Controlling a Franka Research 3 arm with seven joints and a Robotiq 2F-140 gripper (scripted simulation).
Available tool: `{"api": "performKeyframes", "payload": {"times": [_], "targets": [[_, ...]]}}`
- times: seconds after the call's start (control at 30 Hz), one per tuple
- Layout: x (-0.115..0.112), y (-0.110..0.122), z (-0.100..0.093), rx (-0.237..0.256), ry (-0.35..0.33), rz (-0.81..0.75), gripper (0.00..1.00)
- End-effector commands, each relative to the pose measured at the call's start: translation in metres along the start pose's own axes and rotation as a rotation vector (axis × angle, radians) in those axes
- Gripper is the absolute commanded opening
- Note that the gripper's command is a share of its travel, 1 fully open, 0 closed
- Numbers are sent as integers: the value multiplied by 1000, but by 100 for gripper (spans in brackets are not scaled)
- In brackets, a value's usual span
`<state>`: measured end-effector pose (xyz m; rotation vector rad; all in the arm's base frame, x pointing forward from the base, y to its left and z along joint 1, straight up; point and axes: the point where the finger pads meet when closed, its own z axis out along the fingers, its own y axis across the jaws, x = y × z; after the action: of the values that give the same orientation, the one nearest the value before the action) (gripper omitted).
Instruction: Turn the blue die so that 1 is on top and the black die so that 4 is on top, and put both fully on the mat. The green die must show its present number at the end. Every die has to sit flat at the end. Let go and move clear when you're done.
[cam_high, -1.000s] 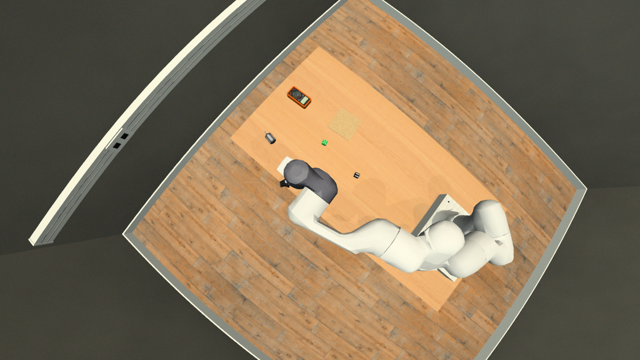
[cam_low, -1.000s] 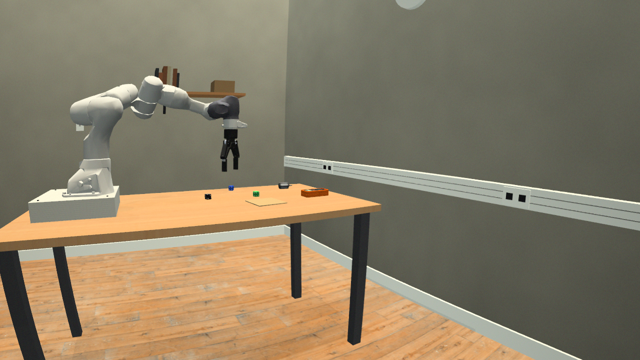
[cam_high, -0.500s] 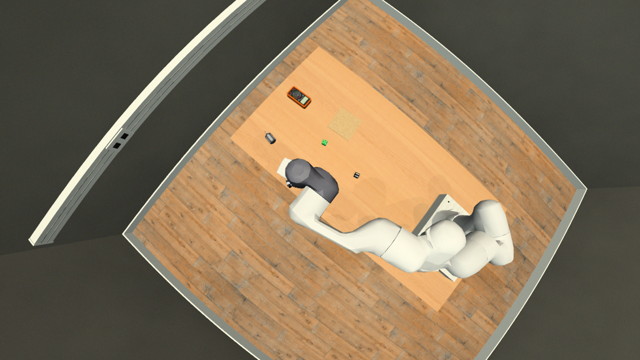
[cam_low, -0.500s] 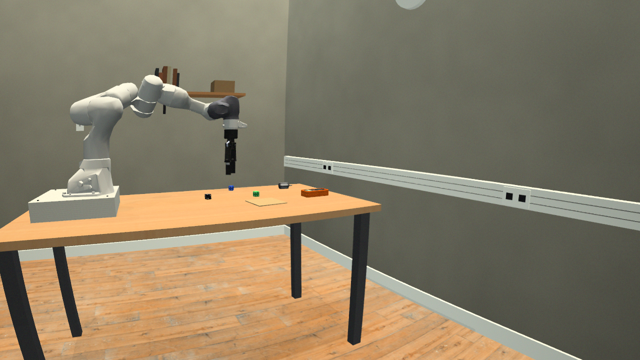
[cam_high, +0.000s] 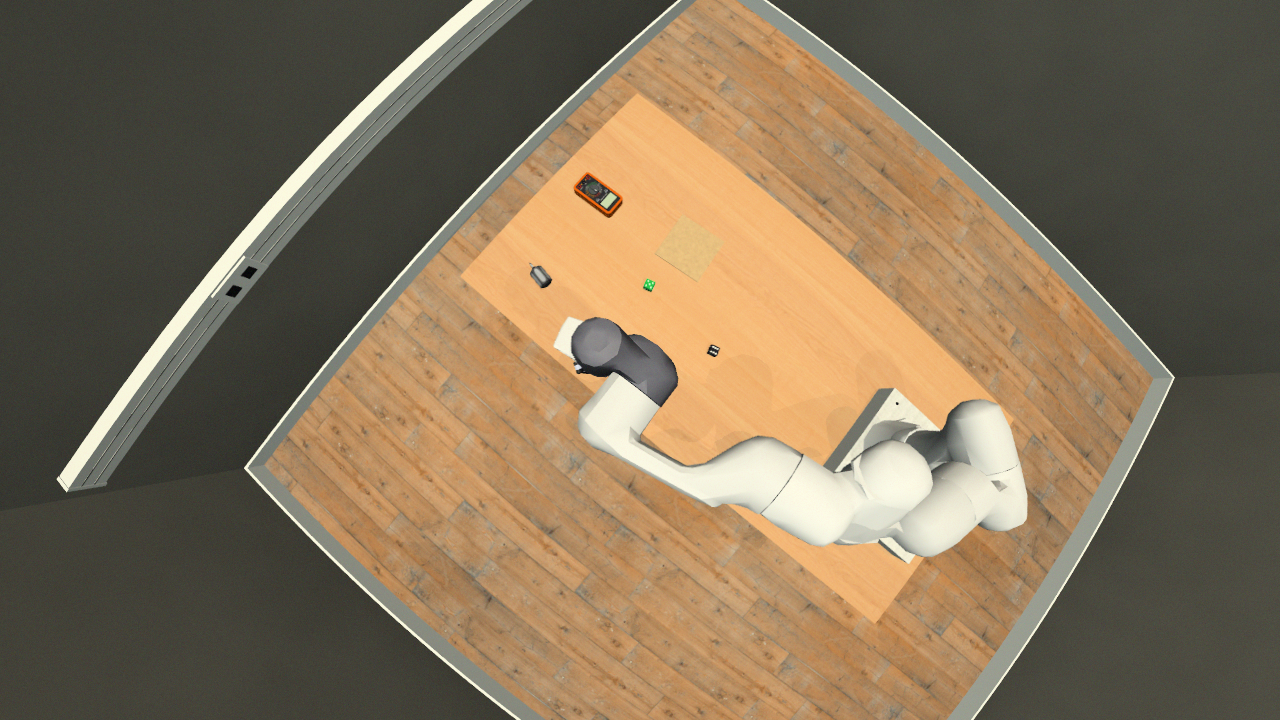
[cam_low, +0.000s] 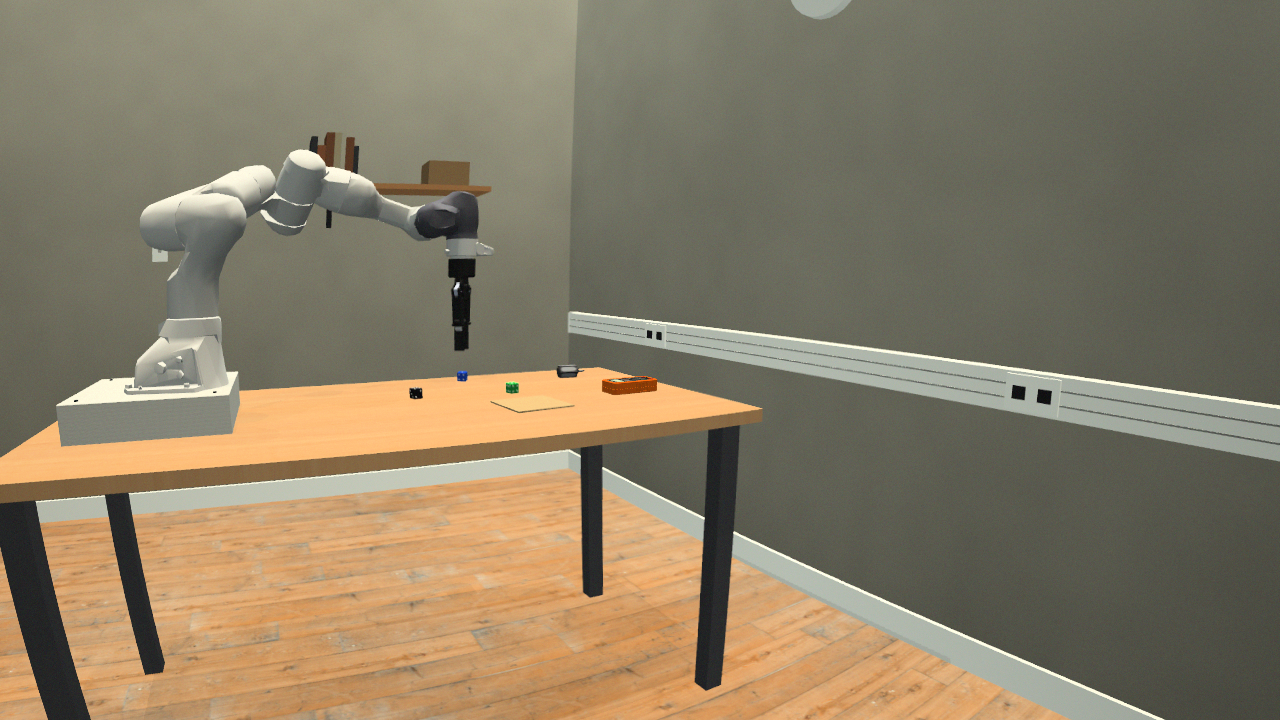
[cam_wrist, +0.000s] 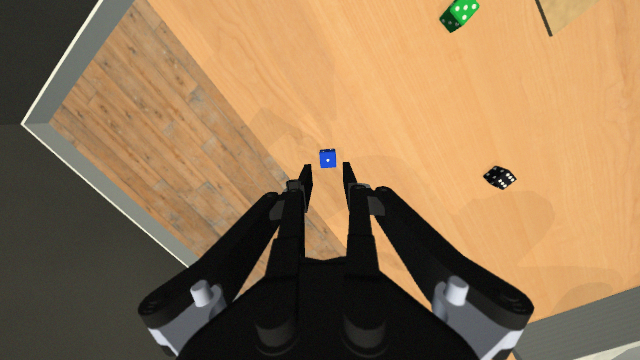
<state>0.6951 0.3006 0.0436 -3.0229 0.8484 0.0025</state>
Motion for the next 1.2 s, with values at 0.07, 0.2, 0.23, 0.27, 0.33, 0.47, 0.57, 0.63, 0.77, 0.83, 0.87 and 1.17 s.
{"api": "performKeyframes", "payload": {"times": [0.07, 0.2, 0.23, 0.27, 0.33, 0.47, 0.57, 0.63, 0.77, 0.83, 0.87, 1.17], "targets": [[0, -1, 0, 1, 3, -17, 32], [0, -1, 0, 1, 3, -17, 32], [0, -1, 0, 1, 3, -17, 32], [0, -1, 0, 1, 3, -17, 32], [0, -1, 0, 1, 3, -17, 32], [0, -1, 0, 1, 3, -17, 32], [0, -1, 0, 1, 3, -17, 32], [0, -1, 1, 1, 3, -17, 32], [0, 0, 4, 1, 3, -17, 32], [0, 0, 5, 1, 3, -17, 32], [0, 0, 5, 1, 3, -17, 32], [0, 0, 16, 1, 3, -17, 32]]}}
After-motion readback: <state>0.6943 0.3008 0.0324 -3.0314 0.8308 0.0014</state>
